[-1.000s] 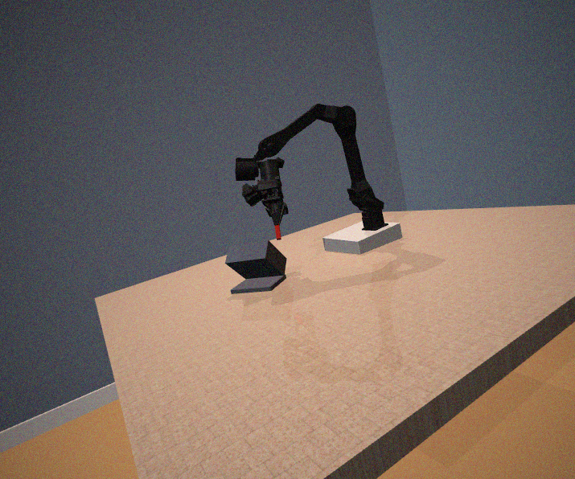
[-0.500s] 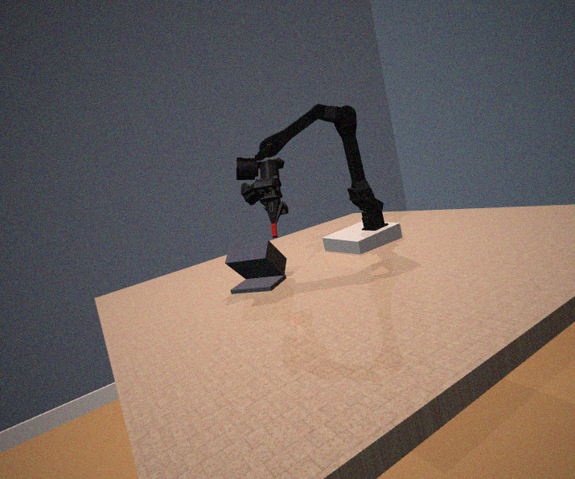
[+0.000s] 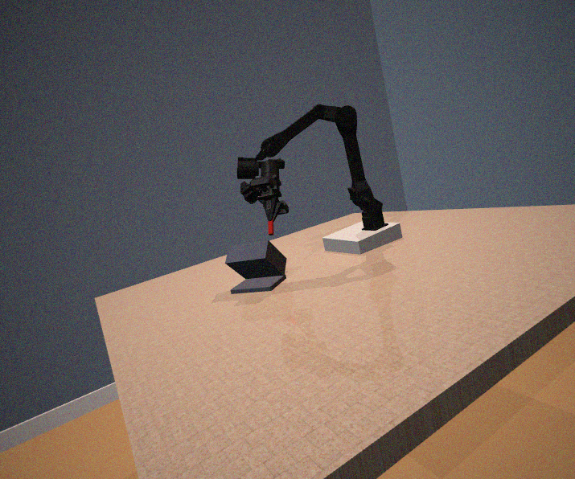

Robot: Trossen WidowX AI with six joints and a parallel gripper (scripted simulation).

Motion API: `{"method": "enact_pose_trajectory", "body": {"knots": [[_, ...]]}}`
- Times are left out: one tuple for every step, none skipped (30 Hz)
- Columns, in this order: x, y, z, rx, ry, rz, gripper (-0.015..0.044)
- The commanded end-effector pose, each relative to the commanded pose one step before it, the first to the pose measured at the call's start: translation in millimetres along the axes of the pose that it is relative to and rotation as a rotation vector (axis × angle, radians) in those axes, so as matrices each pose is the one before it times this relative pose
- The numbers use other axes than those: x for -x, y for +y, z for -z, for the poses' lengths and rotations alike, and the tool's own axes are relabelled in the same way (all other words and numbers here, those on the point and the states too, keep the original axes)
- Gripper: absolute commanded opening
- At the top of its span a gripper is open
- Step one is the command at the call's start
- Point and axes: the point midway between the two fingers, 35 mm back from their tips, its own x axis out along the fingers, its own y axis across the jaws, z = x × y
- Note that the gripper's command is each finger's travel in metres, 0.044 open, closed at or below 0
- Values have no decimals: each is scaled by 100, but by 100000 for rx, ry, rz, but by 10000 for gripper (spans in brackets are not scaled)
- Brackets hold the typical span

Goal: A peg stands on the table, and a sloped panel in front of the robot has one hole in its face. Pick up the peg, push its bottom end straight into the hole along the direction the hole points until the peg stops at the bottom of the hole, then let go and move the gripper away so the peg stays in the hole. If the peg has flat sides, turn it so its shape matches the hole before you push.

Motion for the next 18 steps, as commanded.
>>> {"method": "enact_pose_trajectory", "body": {"knots": [[360, -146, -216, -1823, -1119, -1573, 0], [88, -62, -66, -463, -285, -319, 0], [89, -62, -66, -461, -286, -320, 0], [89, -61, -66, -460, -287, -320, 0], [89, -61, -66, -458, -287, -320, 0], [90, -61, -66, -457, -288, -321, 0], [90, -60, -66, -455, -288, -321, 0], [90, -60, -67, -454, -289, -321, 0], [91, -59, -67, -452, -289, -322, 0], [91, -59, -67, -451, -290, -322, 0], [91, -58, -67, -449, -290, -322, 0], [92, -58, -67, -448, -291, -322, 0], [92, -57, -67, -447, -291, -323, 0], [92, -57, -67, -445, -292, -323, 0], [93, -57, -67, -444, -292, -323, 0], [93, -56, -67, -442, -293, -324, 0], [93, -56, -67, -441, -293, -324, 0], [93, -55, -67, -439, -294, -324, 0]]}}
